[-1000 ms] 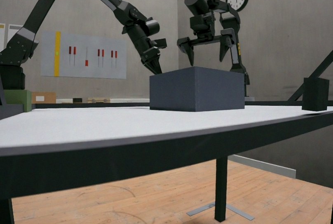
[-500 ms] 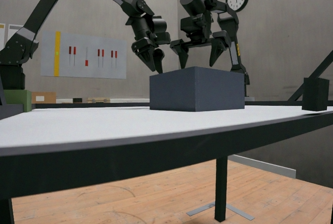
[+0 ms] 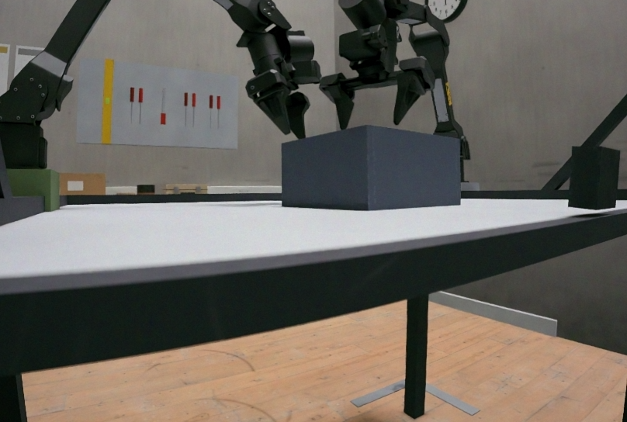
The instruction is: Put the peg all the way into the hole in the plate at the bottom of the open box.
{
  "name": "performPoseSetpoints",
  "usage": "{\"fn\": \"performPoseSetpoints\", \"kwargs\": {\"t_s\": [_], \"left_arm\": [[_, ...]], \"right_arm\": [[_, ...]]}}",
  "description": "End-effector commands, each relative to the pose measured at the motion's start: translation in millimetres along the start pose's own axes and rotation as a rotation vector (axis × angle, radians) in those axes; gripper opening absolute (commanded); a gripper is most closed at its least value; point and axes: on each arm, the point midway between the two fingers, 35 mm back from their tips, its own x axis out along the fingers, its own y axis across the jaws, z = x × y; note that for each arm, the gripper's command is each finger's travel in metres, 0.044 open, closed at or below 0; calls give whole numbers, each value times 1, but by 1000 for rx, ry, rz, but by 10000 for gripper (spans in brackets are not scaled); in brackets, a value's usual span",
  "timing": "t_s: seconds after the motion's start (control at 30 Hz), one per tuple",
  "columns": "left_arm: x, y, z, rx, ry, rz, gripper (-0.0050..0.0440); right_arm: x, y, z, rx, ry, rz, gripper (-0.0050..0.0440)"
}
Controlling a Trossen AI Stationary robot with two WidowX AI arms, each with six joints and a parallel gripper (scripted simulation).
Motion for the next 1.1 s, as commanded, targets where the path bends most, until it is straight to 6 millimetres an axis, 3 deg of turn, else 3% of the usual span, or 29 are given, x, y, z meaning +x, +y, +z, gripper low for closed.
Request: {"fn": "performPoseSetpoints", "kwargs": {"t_s": [0.0, 0.03, 0.1, 0.23, 0.5, 0.77, 1.07], "left_arm": [[-10, 2, 5, 10, -19, 20, 416], [-6, 4, 4, -10, -18, 11, 392], [-6, 4, 4, -10, -18, 11, 392], [-4, 13, -4, -135, -21, -3, 296], [3, 35, -25, -557, -22, -67, 110], [5, 43, -29, -838, -13, -117, 110], [8, 55, -34, -1275, 21, -201, 110]], "right_arm": [[-11, 0, 6, 1, -29, 0, 440], [-11, 0, 6, 1, -29, 0, 440], [-11, 0, 6, 1, -29, 0, 440], [-11, 0, 6, 1, -29, 0, 440], [-11, 0, 6, 1, -30, 0, 440], [-27, -8, 2, 18, -52, -2, 440], [-89, -43, -20, 89, -156, -29, 440]]}}
